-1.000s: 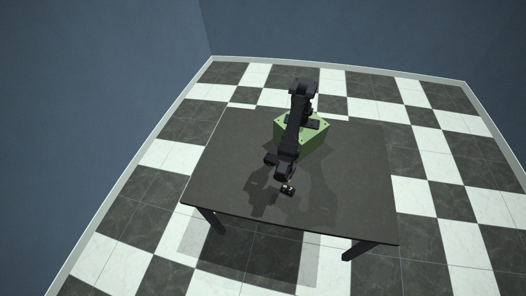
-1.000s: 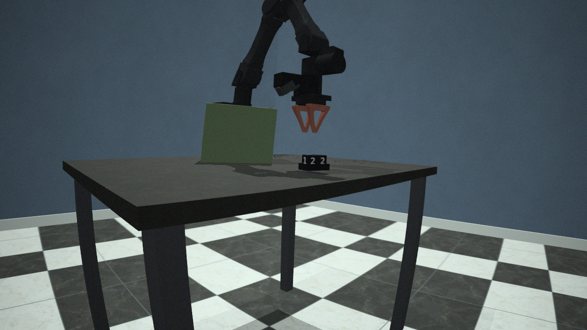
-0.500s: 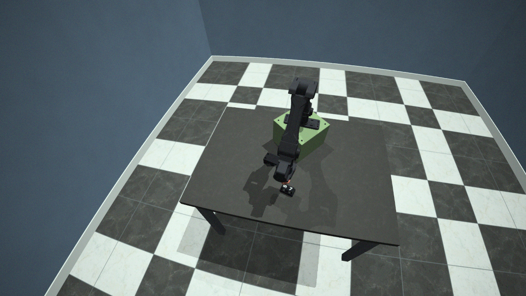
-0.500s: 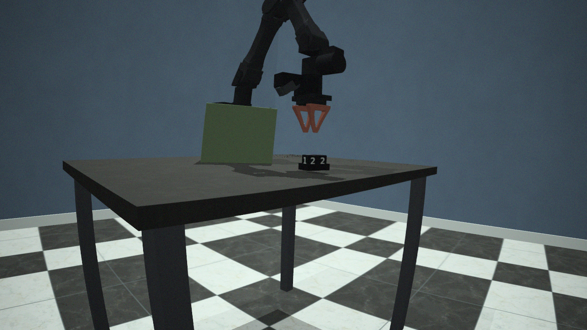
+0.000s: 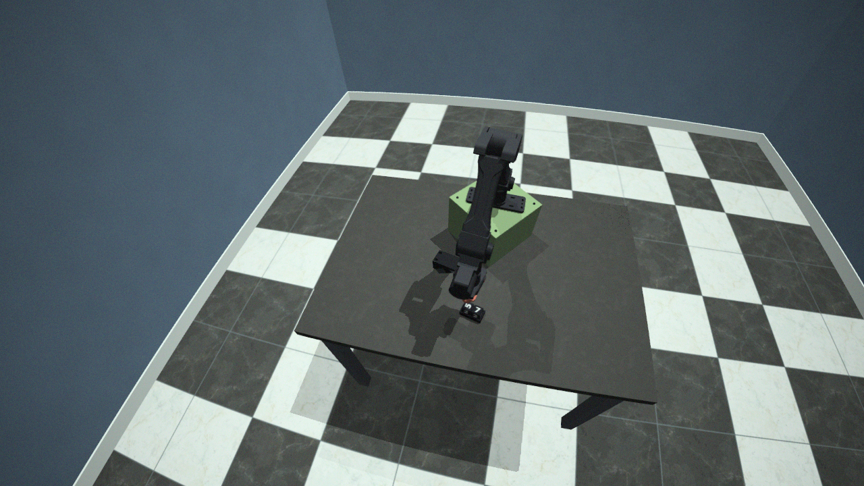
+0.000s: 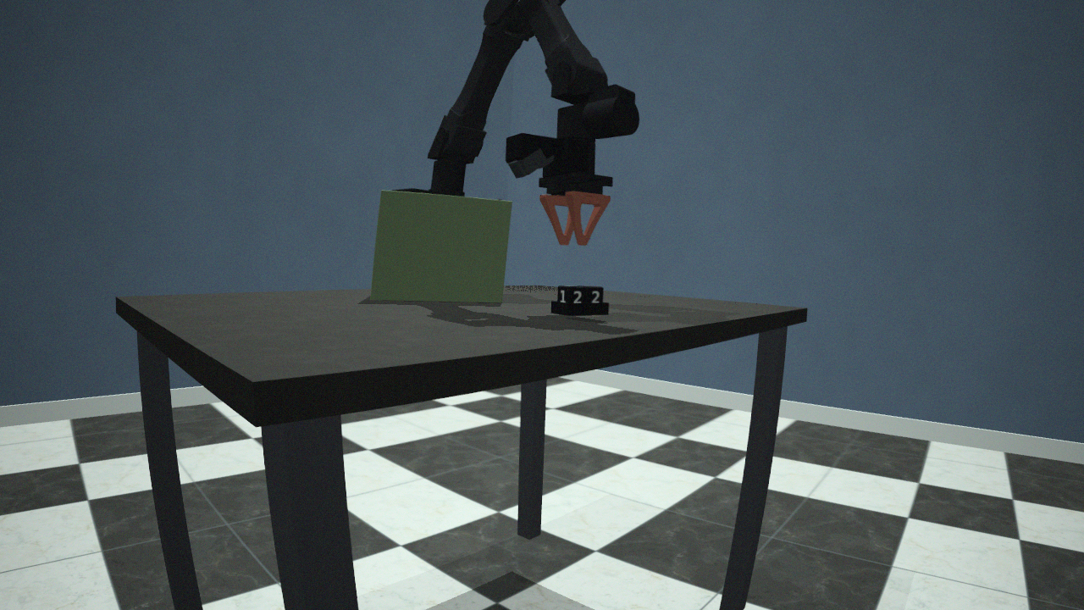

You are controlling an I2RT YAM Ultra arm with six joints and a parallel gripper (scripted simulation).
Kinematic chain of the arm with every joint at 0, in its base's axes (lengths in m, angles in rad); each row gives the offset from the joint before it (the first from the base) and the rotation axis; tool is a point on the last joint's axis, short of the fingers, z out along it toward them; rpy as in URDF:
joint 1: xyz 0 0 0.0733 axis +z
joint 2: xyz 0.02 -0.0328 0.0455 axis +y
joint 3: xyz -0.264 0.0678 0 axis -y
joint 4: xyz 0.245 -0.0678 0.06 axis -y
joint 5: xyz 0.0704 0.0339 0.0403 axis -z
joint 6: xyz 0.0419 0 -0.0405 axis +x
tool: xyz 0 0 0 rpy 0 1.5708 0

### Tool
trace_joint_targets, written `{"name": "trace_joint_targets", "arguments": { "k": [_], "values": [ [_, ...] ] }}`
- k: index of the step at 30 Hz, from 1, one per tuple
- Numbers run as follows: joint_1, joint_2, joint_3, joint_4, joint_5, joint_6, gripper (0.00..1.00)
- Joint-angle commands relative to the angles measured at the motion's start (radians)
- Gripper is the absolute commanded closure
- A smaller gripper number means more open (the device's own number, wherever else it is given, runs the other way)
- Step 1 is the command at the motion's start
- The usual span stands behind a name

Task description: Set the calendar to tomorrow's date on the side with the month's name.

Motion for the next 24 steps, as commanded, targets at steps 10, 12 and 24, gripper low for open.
{"name": "trace_joint_targets", "arguments": {
  "k": [10,12,24],
  "values": [
    [0.0,0.001,0.002,0.012,0.001,0.001,0.55],
    [0.001,0.005,0.001,0.018,0.001,0.002,0.55],
    [0.003,0.04,-0.008,0.061,0.001,0.004,0.55]
  ]
}}
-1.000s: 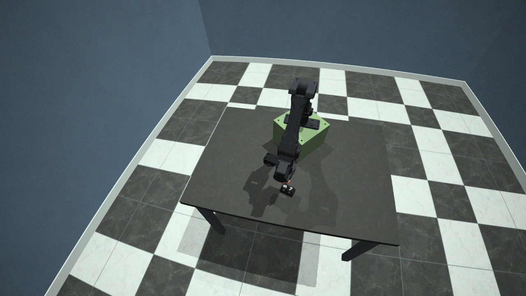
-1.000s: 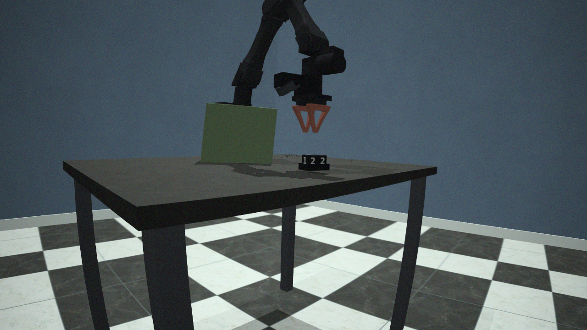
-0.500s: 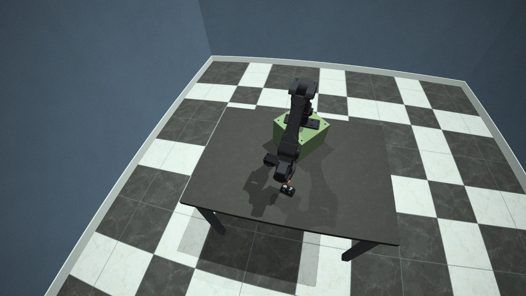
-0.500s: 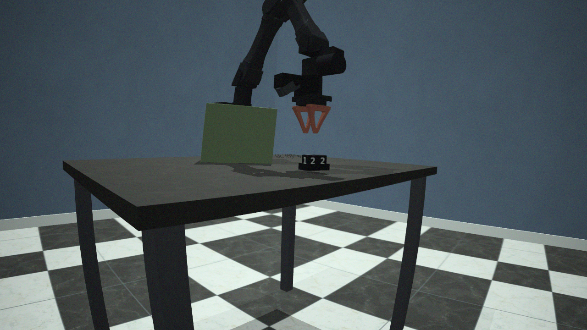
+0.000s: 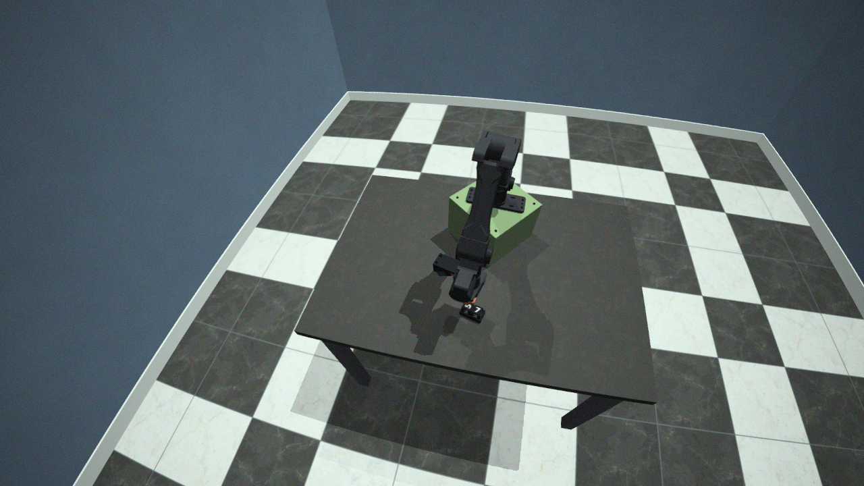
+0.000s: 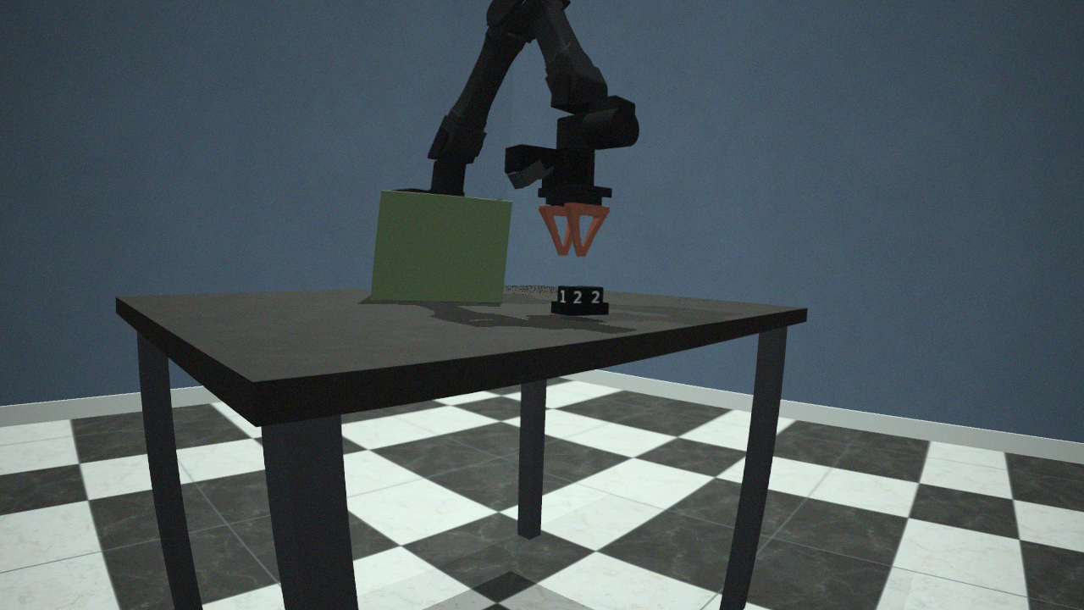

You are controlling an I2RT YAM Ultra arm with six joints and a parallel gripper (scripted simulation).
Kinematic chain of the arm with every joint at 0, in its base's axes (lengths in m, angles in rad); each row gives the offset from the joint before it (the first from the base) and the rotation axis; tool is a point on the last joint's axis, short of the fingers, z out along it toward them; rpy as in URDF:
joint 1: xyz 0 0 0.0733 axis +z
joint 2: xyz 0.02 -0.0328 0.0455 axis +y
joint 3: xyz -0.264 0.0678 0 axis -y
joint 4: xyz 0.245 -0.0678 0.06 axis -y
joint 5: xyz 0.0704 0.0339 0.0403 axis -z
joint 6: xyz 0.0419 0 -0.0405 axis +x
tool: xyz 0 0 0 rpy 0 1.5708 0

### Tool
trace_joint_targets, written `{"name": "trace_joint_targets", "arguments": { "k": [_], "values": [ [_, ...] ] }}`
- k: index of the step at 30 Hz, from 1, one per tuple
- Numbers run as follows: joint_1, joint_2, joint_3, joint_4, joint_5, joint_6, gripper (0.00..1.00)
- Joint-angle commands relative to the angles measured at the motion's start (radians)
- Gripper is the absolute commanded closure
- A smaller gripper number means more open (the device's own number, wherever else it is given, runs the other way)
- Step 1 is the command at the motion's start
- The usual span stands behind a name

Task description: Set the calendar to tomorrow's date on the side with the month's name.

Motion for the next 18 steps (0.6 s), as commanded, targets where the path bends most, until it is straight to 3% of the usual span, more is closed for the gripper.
{"name": "trace_joint_targets", "arguments": {
  "k": [1,18],
  "values": [
    [0.0,0.001,0.001,0.021,0.001,0.001,0.55],
    [0.004,0.067,-0.007,0.096,0.001,0.005,0.55]
  ]
}}
